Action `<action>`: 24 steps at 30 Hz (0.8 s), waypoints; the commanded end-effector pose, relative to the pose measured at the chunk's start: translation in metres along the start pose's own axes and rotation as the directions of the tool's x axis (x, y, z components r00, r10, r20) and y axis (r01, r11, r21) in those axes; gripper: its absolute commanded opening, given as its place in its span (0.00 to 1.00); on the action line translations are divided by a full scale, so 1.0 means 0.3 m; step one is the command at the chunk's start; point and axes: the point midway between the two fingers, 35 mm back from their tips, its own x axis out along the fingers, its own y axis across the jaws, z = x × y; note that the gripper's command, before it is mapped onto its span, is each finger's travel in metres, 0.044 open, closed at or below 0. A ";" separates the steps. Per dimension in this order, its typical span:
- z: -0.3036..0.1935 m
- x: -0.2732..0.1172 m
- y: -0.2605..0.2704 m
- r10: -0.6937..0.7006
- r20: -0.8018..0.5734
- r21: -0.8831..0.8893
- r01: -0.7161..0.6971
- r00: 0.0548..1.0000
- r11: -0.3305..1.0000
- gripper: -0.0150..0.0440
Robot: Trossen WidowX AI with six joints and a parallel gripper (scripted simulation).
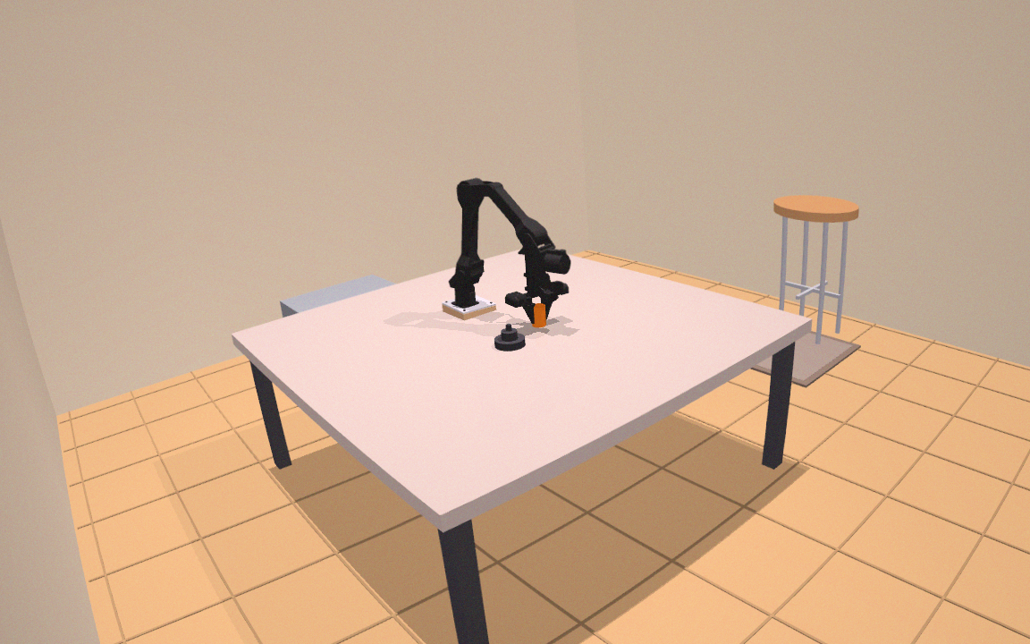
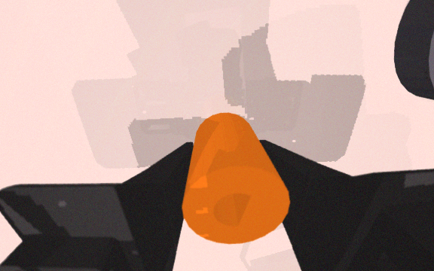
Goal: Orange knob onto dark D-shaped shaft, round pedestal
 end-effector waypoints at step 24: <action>0.006 -0.447 0.007 -0.003 -0.002 0.006 0.003 1.000 1.000 0.25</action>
